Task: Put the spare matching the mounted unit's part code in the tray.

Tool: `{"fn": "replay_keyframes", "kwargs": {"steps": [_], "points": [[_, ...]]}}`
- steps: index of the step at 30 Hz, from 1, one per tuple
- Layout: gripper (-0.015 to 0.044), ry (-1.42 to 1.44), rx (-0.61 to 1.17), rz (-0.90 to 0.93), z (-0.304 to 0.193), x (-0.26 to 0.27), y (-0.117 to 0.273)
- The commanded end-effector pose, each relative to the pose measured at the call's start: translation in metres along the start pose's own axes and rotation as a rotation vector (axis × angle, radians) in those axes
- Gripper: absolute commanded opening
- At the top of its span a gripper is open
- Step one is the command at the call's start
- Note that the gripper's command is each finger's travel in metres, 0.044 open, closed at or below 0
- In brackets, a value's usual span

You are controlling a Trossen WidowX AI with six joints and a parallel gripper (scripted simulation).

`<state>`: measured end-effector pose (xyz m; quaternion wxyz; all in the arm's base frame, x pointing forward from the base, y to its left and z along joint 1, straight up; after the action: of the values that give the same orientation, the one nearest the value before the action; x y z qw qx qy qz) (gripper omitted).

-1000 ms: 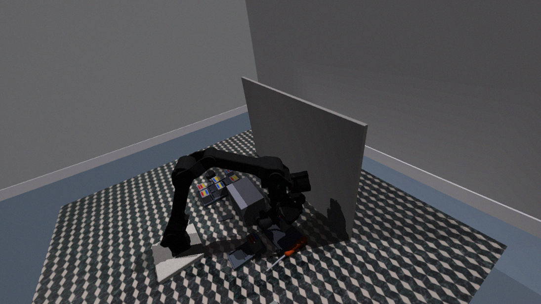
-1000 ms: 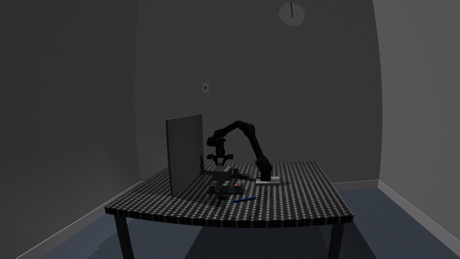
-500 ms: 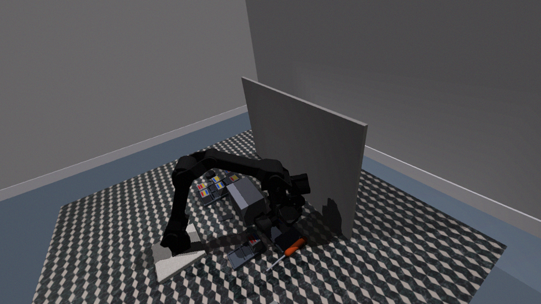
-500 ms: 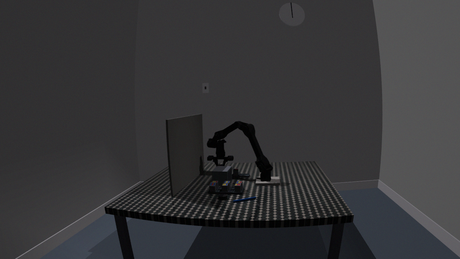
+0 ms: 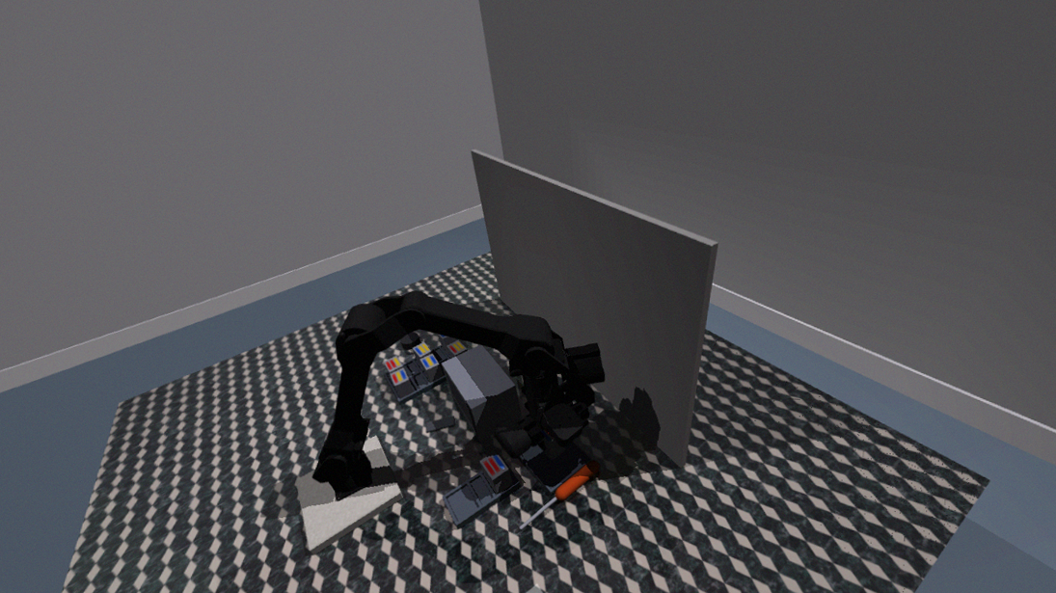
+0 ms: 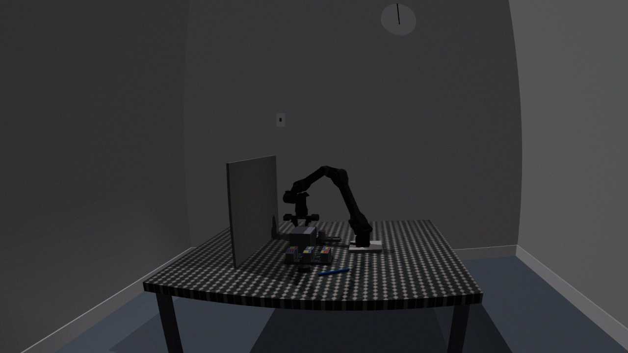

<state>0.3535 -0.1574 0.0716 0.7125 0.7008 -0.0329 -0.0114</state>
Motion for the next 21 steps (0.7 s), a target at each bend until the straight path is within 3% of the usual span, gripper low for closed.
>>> {"fn": "replay_keyframes", "kwargs": {"steps": [1, 17, 21], "points": [[0.0000, -0.005, 0.005, -0.005, -0.001, -0.002, -0.004], [0.0000, -0.005, 0.005, -0.006, -0.002, -0.004, -0.014], [0.0105, 0.000, 0.000, -0.001, -0.001, -0.003, -0.011]]}}
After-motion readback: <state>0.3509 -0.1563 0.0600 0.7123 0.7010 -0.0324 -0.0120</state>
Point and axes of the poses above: the point midway between the two fingers, 35 mm back from their tips, its own y axis back along the fingers, its own x axis across the jaws, z = x × y, the point moved 1 cm from there along y, back along the fingers, and after that the axes turned 11 degrees about -y, right-handed, at the moved point
